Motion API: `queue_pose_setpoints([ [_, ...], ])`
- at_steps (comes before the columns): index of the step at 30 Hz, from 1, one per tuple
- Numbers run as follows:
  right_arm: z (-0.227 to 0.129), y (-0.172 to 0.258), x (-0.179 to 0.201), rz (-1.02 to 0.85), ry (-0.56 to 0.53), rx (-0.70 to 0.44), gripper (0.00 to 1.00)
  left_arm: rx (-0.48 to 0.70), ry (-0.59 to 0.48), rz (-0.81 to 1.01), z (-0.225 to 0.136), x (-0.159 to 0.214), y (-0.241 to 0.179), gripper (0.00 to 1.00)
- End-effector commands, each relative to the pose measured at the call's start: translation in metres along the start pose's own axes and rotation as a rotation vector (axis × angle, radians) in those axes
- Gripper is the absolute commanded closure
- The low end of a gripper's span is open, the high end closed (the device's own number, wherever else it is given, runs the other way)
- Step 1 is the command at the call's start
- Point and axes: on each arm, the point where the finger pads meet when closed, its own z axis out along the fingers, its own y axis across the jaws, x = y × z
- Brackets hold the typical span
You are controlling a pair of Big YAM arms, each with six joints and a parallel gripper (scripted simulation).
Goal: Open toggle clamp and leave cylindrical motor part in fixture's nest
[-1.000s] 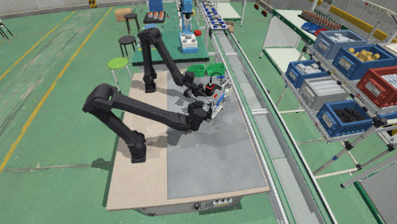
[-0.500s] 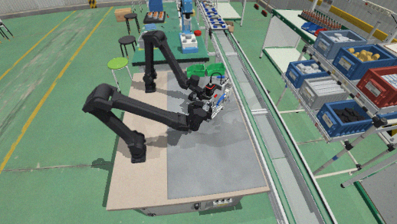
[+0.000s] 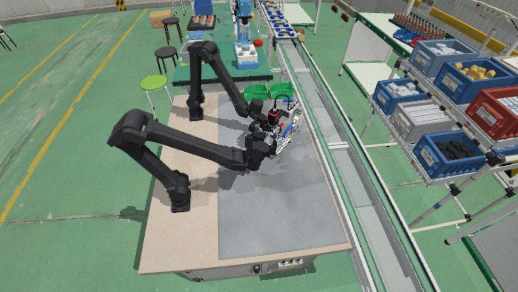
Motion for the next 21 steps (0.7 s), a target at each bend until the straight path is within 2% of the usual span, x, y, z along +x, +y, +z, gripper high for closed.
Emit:
queue_pose_setpoints([
  [1, 0.000, -0.005, -0.014, -0.032, -0.013, 0.003, 0.00, -0.006, -0.001, 0.007, 0.006, 0.001, 0.004, 0.43],
  [2, 0.000, -0.005, -0.014, -0.032, -0.013, 0.003, 0.00, 0.012, -0.001, 0.002, 0.006, 0.000, -0.004, 0.32],
  [4, 0.000, -0.005, -0.014, -0.032, -0.013, 0.003, 0.00, 0.012, -0.001, 0.002, 0.006, 0.000, -0.004, 0.32],
  [6, 0.000, -0.005, -0.014, -0.032, -0.013, 0.003, 0.00, 0.031, -0.002, -0.005, 0.000, -0.001, -0.014, 0.09],
  [7, 0.000, -0.005, -0.014, -0.032, -0.013, 0.003, 0.00, 0.031, -0.002, -0.005, 0.000, -0.001, -0.014, 0.02],
  [21, 0.000, -0.005, -0.014, -0.032, -0.013, 0.003, 0.00, 0.034, -0.002, -0.005, 0.000, -0.001, -0.015, 0.02],
])
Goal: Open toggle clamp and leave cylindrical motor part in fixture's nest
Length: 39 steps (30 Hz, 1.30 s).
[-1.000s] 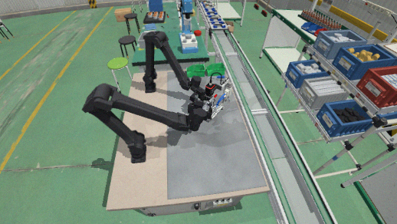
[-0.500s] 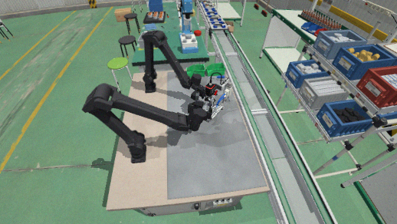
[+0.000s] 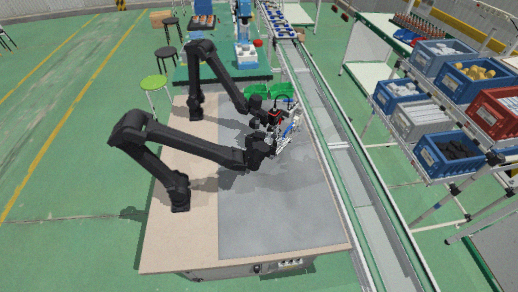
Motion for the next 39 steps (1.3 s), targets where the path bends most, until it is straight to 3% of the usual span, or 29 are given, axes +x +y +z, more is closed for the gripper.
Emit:
queue_pose_setpoints([
  [1, 0.000, -0.005, -0.014, -0.032, -0.013, 0.003, 0.00, 0.117, -0.007, -0.007, 0.000, -0.003, -0.055, 0.02],
  [5, 0.000, -0.005, -0.014, -0.032, -0.013, 0.003, 0.00, 0.117, -0.007, -0.007, 0.000, -0.003, -0.055, 0.02],
  [13, 0.000, -0.005, -0.014, -0.032, -0.013, 0.003, 0.00, 0.090, -0.007, -0.001, 0.010, 0.000, -0.042, 0.93],
  [14, 0.000, -0.005, -0.014, -0.032, -0.013, 0.003, 0.00, 0.088, -0.007, 0.000, 0.011, 0.000, -0.041, 1.00],
  [29, 0.000, -0.005, -0.014, -0.032, -0.013, 0.003, 0.00, 0.050, -0.007, 0.009, 0.014, 0.001, -0.024, 1.00],
  [39, 0.000, -0.005, -0.014, -0.032, -0.013, 0.003, 0.00, 0.051, 0.010, 0.029, -0.037, 0.006, -0.024, 1.00],
])
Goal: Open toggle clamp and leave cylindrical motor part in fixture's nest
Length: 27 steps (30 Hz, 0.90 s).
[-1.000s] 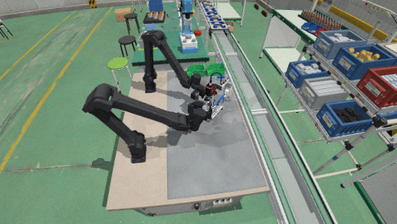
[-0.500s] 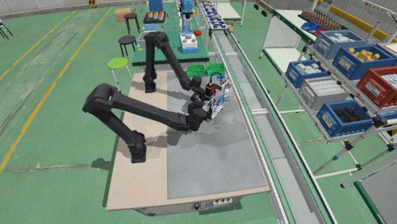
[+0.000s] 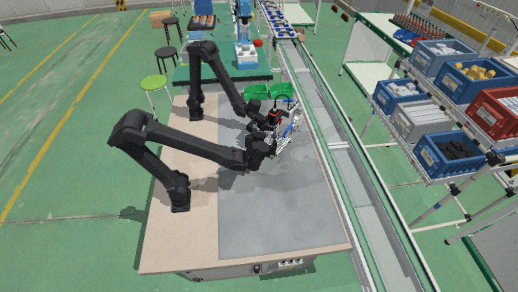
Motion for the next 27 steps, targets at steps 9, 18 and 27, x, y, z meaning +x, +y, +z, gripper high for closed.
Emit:
queue_pose_setpoints([
  [9, 0.000, -0.005, -0.014, -0.032, -0.013, 0.003, 0.00, -0.022, 0.011, 0.006, -0.087, 0.006, 0.012, 1.00],
  [18, 0.000, -0.005, -0.014, -0.032, -0.013, 0.003, 0.00, -0.052, 0.001, 0.014, -0.068, 0.005, 0.026, 1.00],
  [27, 0.000, -0.005, -0.014, -0.032, -0.013, 0.003, 0.00, 0.001, 0.010, -0.101, -0.056, 0.019, 0.029, 0.43],
])
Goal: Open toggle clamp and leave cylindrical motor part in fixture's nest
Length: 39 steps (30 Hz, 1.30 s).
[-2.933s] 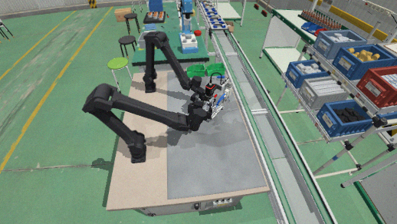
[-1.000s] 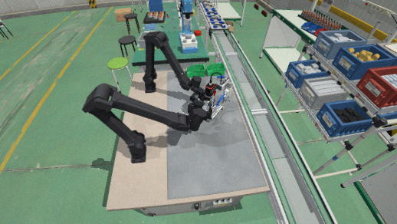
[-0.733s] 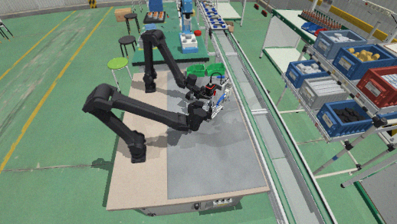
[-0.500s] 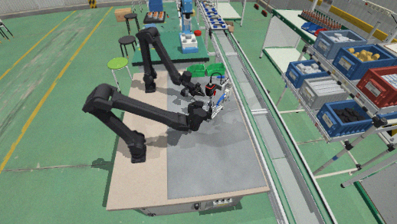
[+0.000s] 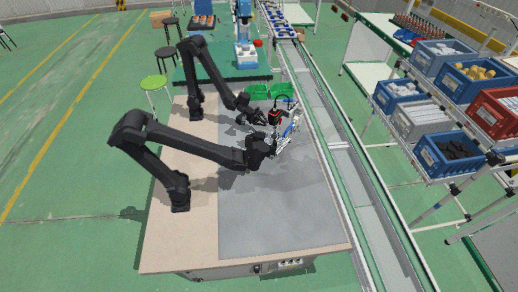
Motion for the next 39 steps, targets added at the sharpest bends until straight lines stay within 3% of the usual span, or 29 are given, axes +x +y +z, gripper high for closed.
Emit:
queue_pose_setpoints([
  [1, 0.000, -0.005, -0.014, -0.032, -0.013, 0.003, 0.00, -0.021, 0.013, -0.084, 0.021, 0.018, 0.034, 0.43],
  [8, 0.000, -0.005, -0.014, -0.032, -0.013, 0.003, 0.00, 0.057, 0.023, -0.215, 0.046, 0.036, 0.053, 0.40],
  [17, -0.003, -0.027, -0.079, -0.119, -0.096, 0.094, 0.00, 0.194, 0.055, -0.419, 0.076, 0.060, 0.076, 0.40],
  [39, -0.021, -0.032, -0.138, -0.239, -0.138, 0.141, 0.00, 0.499, 0.158, -0.824, 0.085, 0.084, 0.120, 0.40],
])
